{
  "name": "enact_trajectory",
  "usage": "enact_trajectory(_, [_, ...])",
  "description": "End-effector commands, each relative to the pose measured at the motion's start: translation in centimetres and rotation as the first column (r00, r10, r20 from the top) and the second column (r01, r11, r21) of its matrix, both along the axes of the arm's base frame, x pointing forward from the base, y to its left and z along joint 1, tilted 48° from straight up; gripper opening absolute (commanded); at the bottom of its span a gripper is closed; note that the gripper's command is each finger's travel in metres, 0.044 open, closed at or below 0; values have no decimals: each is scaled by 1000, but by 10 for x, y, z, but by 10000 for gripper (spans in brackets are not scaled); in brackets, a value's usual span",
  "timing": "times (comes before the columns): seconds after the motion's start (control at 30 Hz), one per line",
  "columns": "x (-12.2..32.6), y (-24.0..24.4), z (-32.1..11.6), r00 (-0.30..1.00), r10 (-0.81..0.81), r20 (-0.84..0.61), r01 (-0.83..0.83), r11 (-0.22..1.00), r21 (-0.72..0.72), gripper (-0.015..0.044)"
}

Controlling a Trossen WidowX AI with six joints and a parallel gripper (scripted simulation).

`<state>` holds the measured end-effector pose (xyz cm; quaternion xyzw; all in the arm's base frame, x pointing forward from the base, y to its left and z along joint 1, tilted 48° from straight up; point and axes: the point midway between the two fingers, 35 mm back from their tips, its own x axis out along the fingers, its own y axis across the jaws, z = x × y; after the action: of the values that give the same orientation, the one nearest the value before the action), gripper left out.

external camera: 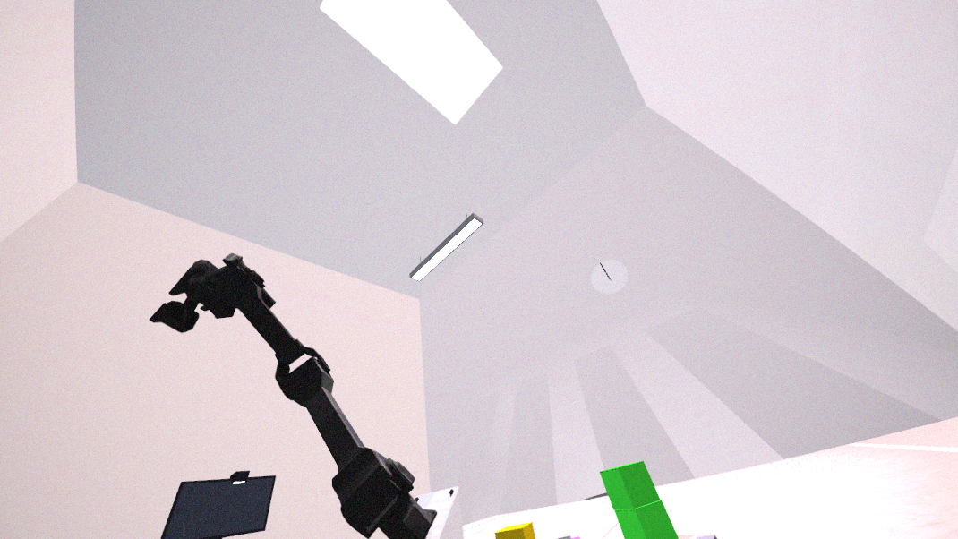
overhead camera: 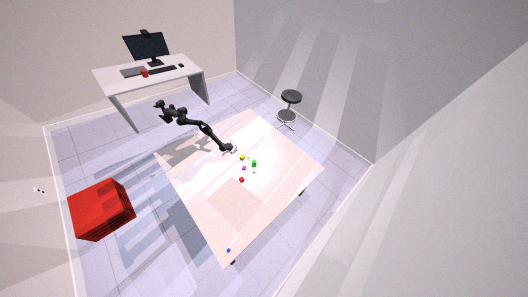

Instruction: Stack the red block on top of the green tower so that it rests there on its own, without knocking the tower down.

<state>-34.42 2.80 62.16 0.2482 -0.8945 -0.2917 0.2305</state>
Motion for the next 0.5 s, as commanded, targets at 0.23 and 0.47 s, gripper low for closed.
enact_trajectory(0.23, [90,-63,63,958,91,-270,-77,995,62,440])
enact_trajectory(0.47, [181,-103,99,810,161,-563,-87,984,155,440])
